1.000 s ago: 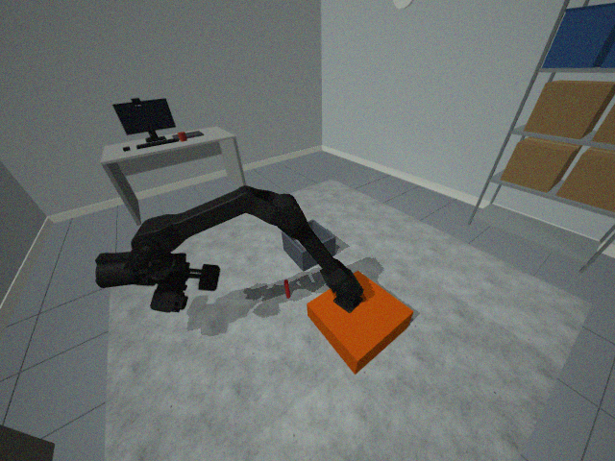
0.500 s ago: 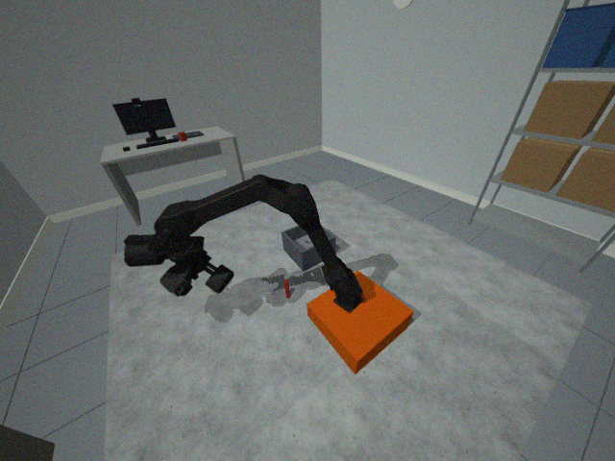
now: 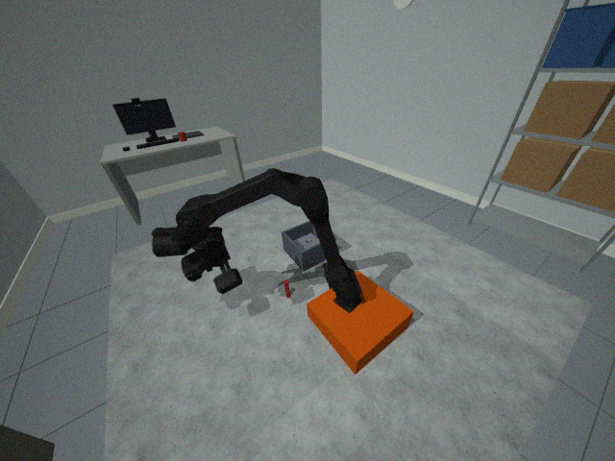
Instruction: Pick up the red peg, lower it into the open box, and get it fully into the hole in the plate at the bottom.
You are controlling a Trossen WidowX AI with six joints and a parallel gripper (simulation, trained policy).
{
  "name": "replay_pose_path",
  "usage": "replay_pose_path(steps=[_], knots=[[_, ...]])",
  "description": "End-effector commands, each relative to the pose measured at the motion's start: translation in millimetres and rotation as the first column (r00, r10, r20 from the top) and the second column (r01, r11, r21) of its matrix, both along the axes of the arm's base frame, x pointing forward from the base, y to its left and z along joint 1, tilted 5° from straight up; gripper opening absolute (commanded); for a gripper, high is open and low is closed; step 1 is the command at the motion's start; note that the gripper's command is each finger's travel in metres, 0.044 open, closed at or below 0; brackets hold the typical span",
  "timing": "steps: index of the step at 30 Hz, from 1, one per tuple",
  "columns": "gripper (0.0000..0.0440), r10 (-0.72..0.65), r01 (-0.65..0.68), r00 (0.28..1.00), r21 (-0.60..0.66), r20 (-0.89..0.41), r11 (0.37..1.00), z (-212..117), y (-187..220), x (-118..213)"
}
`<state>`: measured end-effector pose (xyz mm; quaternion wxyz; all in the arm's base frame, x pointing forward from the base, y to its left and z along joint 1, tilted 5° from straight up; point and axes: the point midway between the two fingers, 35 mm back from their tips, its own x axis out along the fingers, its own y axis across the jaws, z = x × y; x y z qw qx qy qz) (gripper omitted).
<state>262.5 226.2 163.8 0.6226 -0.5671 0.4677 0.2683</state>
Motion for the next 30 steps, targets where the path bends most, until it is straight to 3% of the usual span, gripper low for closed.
replay_pose_path(steps=[1, 8, 15, 22, 30], knots=[[0.044, -0.122, 0.123, 0.992, 0.038, -0.021, 0.992, -6, -13, -6], [0.044, -0.349, 0.352, 0.936, 0.099, -0.048, 0.931, -15, -36, -16], [0.044, -0.558, 0.563, 0.826, 0.144, -0.077, 0.814, -22, -58, -26], [0.044, -0.736, 0.74, 0.669, 0.176, -0.103, 0.649, -28, -78, -37], [0.044, -0.888, 0.888, 0.443, 0.202, -0.127, 0.414, -35, -101, -49]])
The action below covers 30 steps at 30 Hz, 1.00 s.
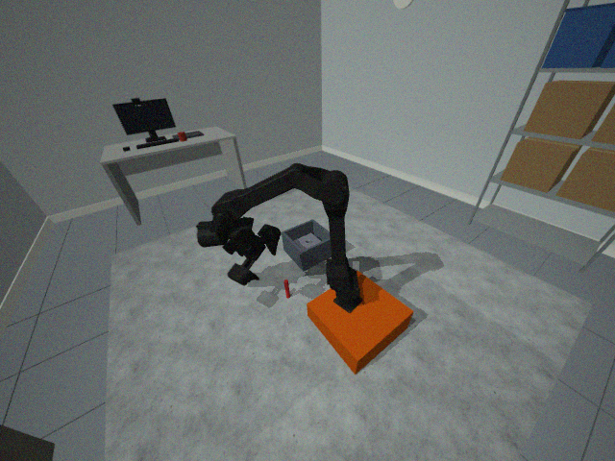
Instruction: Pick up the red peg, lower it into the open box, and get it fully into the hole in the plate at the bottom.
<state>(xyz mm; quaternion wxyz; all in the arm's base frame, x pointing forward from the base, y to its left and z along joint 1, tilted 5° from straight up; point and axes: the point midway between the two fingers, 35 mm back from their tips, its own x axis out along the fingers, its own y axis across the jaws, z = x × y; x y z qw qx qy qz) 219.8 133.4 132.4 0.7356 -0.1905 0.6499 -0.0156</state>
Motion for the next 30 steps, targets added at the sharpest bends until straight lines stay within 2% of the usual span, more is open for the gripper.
replay_pose_path(steps=[1, 9, 18, 30], knots=[[0.044, -0.13, 0.13, 0.991, 0.014, -0.005, 0.991, -5, -11, -8], [0.044, -0.398, 0.398, 0.917, 0.039, 0.001, 0.917, -16, -31, -20], [0.0437, -0.66, 0.658, 0.751, 0.071, 0.01, 0.749, -40, -50, -33], [0.0431, -0.842, 0.827, 0.539, 0.175, 0.021, 0.534, -95, -55, -37]])
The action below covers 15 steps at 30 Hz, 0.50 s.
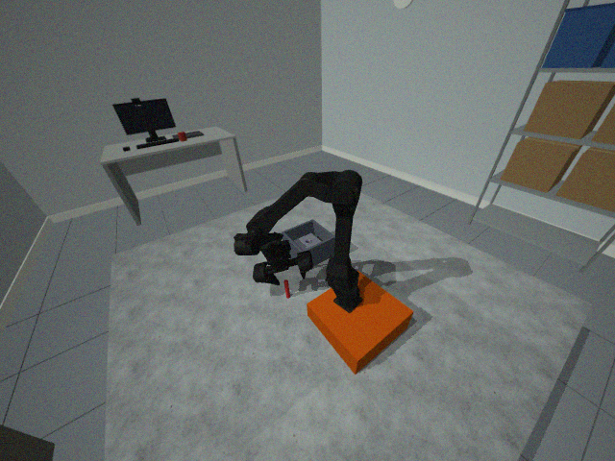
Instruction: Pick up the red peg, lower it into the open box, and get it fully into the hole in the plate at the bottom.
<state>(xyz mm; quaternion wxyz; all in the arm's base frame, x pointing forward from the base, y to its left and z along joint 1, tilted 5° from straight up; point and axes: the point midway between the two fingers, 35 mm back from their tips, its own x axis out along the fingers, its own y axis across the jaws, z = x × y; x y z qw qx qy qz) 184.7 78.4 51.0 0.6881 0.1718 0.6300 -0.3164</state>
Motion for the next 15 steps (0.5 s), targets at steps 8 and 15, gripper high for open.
replay_pose_path(steps=[8, 15], knots=[[0.0396, -0.169, 0.164, 0.983, 0.073, 0.069, 0.984, -43, 3, -1], [0.0224, -0.241, 0.236, 0.97, 0.099, 0.037, 0.967, -51, 2, -7]])
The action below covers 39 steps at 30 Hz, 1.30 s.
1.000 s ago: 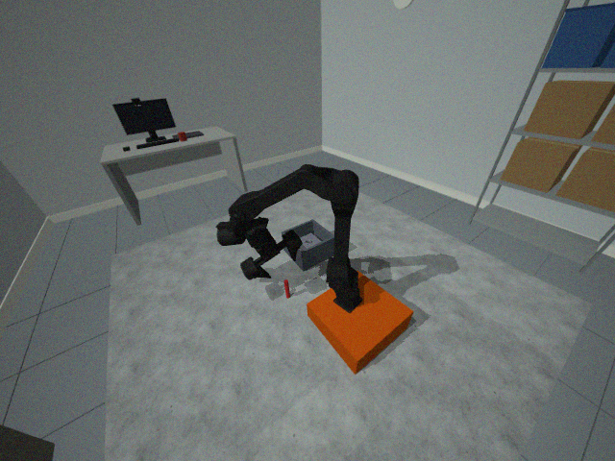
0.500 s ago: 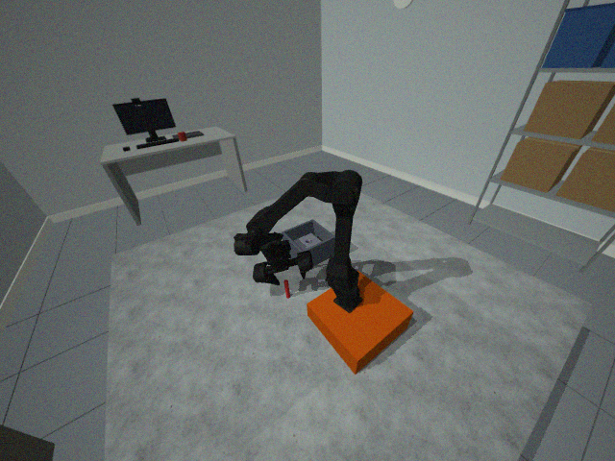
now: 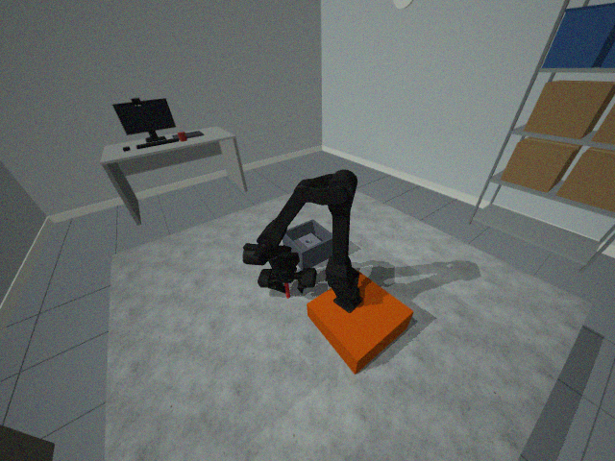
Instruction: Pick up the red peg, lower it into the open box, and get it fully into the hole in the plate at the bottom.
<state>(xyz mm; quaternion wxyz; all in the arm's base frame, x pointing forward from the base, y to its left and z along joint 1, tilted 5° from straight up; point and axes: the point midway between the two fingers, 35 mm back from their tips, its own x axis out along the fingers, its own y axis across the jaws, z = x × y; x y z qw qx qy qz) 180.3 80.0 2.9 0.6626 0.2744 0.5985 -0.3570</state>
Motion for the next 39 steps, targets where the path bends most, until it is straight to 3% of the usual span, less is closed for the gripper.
replay_pose_path(steps=[1, 9, 39], knots=[[0.0197, -0.033, 0.033, 0.999, 0.024, -0.016, 0.999, -3, 1, -3], [0.0, -0.049, 0.053, 0.998, 0.074, -0.05, 0.996, 0, 3, -2], [0.0, 0.106, -0.087, 0.981, -0.12, 0.16, 0.989, 95, -56, 47]])
